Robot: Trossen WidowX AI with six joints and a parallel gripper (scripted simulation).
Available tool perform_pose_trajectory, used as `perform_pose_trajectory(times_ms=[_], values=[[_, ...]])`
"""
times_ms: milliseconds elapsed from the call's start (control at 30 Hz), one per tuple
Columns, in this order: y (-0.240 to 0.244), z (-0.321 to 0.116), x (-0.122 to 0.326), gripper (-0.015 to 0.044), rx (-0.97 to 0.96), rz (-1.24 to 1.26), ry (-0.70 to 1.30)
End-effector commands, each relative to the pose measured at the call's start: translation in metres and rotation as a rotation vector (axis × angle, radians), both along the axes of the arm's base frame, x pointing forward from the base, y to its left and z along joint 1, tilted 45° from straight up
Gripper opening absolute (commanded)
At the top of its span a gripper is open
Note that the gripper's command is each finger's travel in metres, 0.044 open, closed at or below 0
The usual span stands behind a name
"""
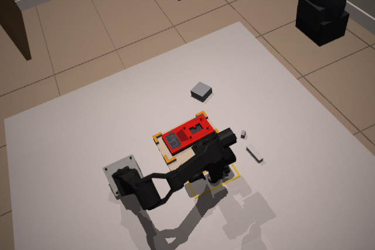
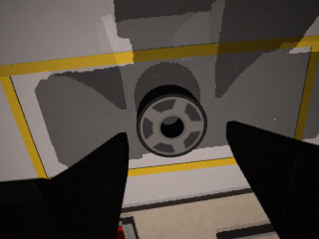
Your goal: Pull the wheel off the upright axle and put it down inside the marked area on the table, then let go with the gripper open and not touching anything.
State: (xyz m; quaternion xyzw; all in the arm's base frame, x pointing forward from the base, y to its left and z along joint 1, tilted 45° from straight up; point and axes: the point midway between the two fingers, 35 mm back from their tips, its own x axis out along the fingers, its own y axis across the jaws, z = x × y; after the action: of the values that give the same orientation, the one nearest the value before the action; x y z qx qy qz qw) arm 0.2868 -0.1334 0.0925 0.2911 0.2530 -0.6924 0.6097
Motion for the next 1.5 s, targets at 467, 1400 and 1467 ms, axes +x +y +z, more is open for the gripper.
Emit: perform_pose_trajectory(times_ms=[467, 1400, 1467], values=[[0.101, 0.037, -0.066, 0.044, 0.001, 0.01, -0.007], [0.102, 0.037, -0.068, 0.044, 0.0, 0.01, -0.007], [0.102, 0.037, -0.068, 0.044, 0.0, 0.01, -0.007]])
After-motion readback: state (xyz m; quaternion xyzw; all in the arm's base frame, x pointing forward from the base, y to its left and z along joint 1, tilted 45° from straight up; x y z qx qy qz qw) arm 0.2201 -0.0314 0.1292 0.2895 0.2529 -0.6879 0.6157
